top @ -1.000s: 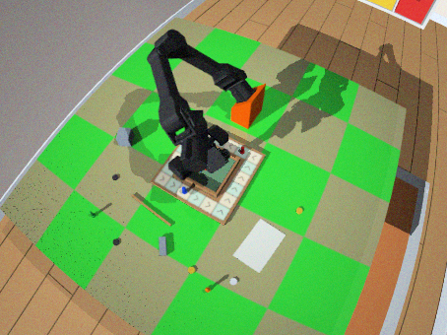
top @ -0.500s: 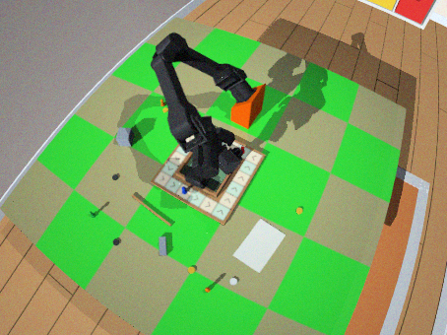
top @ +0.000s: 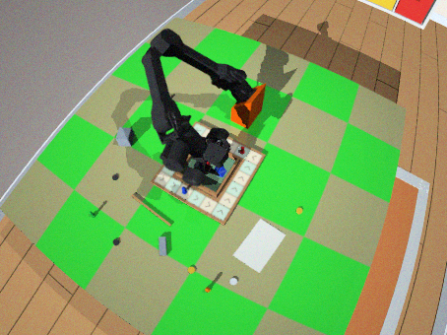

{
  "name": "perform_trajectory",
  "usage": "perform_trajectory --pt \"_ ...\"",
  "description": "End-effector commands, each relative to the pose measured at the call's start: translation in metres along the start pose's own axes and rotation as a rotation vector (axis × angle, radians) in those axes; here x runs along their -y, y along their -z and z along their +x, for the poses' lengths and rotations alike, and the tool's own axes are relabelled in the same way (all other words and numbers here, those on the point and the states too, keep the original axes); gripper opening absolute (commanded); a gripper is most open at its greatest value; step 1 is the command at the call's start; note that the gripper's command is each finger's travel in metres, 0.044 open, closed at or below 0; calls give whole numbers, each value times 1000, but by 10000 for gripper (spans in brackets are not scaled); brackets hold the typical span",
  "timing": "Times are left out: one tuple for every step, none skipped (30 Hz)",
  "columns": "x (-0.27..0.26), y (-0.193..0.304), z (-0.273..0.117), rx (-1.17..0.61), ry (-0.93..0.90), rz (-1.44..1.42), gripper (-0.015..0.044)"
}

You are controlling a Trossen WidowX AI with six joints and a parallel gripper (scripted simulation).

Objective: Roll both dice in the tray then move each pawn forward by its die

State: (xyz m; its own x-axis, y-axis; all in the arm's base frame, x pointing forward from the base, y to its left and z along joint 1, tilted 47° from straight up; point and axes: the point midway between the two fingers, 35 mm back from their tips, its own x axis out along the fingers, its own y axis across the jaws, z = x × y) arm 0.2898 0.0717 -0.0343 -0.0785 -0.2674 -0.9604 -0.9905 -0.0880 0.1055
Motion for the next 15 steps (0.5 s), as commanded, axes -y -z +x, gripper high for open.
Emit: perform_trajectory --pt "0 0 -1 121 25 -12 0" --pt "-1 0 0 154 34 -17 0" --pt "-1 0 0 186 43 -21 0" --pt "0 0 0 217 54 -26 0" --pt "0 1 0 248 66 -32 0" --pt "0 1 0 273 77 -36 0" --pt "0 1 0 288 84 -39 0" --pt "0 1 0 293 86 -40 0" --pt "0 1 0 293 86 -40 0" --pt "0 1 -3 293 86 -40 0" --pt "2 1 -12 293 87 -40 0" --pt "4 1 -21 293 87 -40 0" --pt "5 1 -34 294 87 -40 0" --pt "7 2 -45 294 87 -40 0" --pt "7 2 -52 294 87 -40 0"
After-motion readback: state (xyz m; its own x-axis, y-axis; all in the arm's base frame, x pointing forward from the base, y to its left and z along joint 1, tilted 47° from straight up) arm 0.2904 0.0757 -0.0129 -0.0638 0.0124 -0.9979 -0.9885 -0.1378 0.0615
